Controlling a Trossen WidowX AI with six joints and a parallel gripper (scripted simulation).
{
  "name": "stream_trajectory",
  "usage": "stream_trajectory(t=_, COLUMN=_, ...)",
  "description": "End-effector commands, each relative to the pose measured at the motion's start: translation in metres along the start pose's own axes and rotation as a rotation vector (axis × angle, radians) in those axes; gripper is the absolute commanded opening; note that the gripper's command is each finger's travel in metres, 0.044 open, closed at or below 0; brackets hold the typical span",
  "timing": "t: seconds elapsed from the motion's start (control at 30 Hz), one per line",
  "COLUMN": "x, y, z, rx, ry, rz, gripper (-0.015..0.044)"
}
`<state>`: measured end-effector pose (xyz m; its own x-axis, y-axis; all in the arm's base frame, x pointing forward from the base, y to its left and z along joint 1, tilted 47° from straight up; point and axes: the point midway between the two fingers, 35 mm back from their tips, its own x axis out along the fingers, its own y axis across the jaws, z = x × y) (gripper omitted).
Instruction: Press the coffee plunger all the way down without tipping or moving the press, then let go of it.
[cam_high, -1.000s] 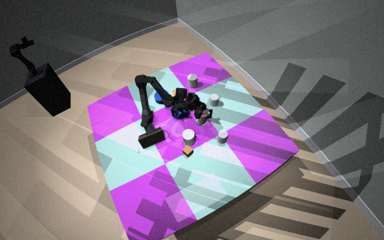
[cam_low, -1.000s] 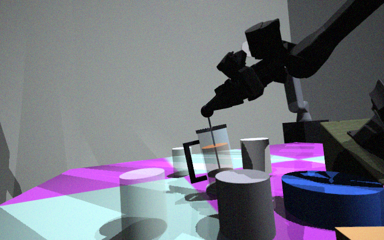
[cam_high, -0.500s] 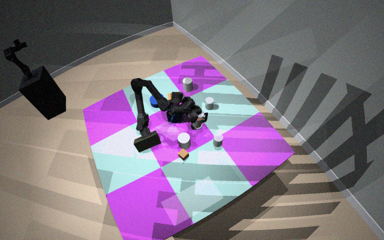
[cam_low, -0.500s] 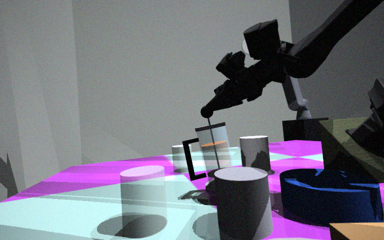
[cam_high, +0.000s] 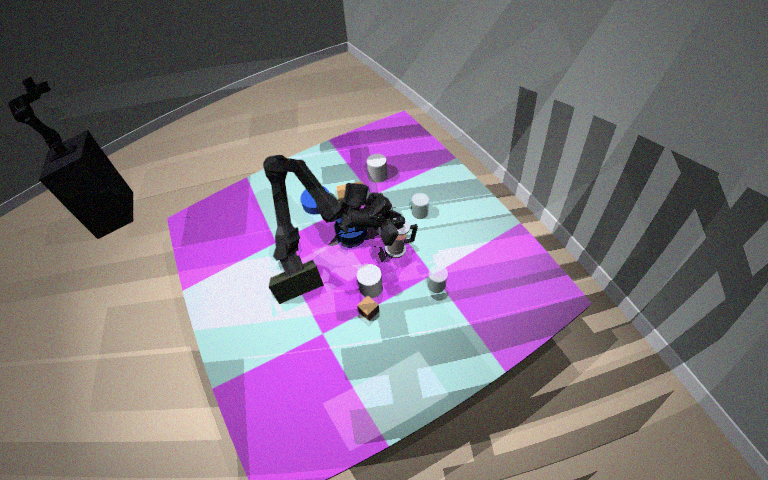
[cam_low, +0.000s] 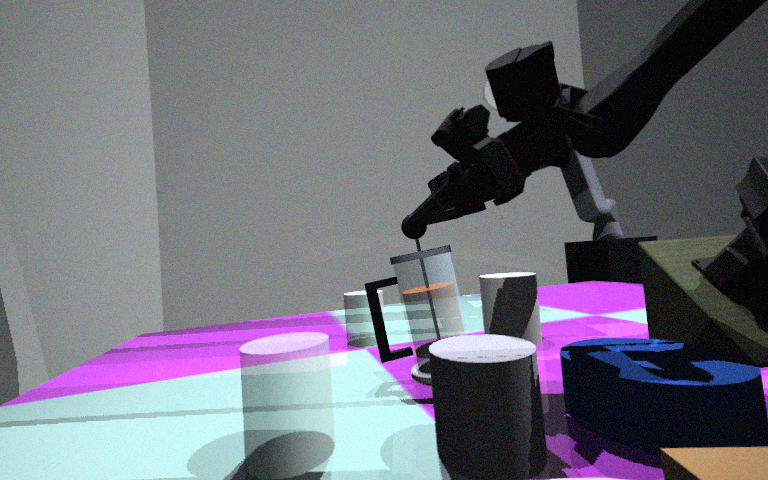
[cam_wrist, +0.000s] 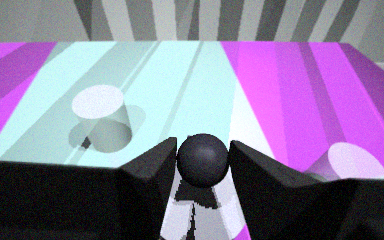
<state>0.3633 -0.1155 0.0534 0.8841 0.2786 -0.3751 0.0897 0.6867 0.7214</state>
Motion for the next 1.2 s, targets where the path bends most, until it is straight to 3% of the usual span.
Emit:
stream_trajectory(t=0.0, x=0.002, y=0.0, z=-0.005, rx=0.011, ry=0.018, rz=0.006, gripper=0.0115)
stream_trajectory(t=0.4, x=0.0, y=0.0, z=0.0, rx=0.001, ry=0.001, rz=0.0, gripper=0.0115)
stream_trajectory(t=0.8, x=0.0, y=0.0, z=0.0, rx=0.001, ry=0.001, rz=0.0, gripper=0.043)
stream_trajectory(t=1.0, x=-0.007, y=-0.001, z=0.009, rx=0.0, ry=0.007, rz=-0.002, gripper=0.044)
stream_trajectory(t=1.17, x=-0.043, y=0.001, z=0.045, rx=0.005, ry=0.02, rz=0.001, gripper=0.044)
